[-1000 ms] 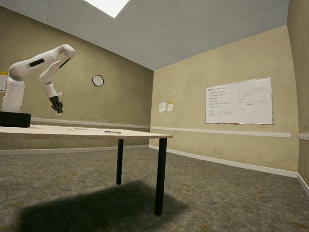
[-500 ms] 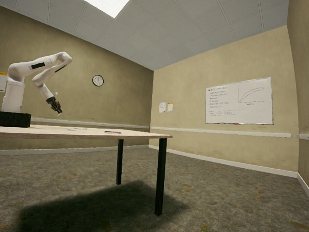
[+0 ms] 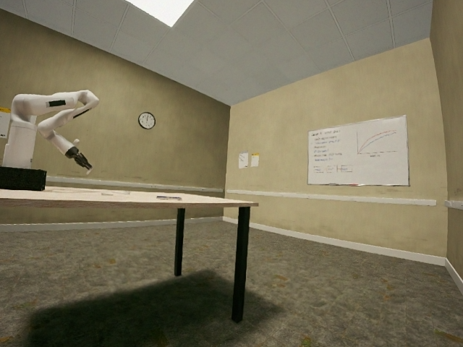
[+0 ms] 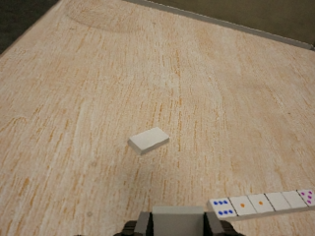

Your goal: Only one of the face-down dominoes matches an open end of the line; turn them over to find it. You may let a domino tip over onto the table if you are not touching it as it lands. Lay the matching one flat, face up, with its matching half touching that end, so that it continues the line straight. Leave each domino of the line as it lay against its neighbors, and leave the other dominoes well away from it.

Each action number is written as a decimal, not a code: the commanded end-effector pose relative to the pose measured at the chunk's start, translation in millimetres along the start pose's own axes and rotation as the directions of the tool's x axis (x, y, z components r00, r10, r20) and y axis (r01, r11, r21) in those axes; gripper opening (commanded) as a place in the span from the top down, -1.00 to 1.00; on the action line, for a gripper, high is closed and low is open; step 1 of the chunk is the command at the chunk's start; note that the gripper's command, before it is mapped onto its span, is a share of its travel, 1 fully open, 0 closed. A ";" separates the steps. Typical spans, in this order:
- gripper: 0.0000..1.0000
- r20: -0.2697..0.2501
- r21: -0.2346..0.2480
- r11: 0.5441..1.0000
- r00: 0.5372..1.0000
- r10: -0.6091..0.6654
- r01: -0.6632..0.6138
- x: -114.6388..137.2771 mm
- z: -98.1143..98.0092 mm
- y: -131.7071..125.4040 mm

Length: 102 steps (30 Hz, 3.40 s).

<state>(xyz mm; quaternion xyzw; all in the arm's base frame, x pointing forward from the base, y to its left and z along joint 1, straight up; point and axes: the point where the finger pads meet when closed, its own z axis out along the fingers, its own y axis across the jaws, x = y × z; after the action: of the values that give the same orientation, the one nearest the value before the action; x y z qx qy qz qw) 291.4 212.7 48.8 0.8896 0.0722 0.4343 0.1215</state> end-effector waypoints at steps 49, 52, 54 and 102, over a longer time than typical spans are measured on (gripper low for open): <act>0.41 -0.446 -0.201 0.861 0.826 0.344 -0.468 -5.4 -6.8 1.6; 0.41 -0.446 -0.201 0.861 0.826 0.344 -0.468 -5.4 -6.8 1.6; 0.41 -0.446 -0.201 0.861 0.826 0.344 -0.468 -5.4 -6.8 1.6; 0.41 -0.445 -0.205 0.859 0.826 0.345 -0.469 -49.1 27.4 -14.3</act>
<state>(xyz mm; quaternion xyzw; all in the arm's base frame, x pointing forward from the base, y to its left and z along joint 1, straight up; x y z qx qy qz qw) 282.8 210.7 -5.4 0.7489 -0.1672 0.6249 0.1436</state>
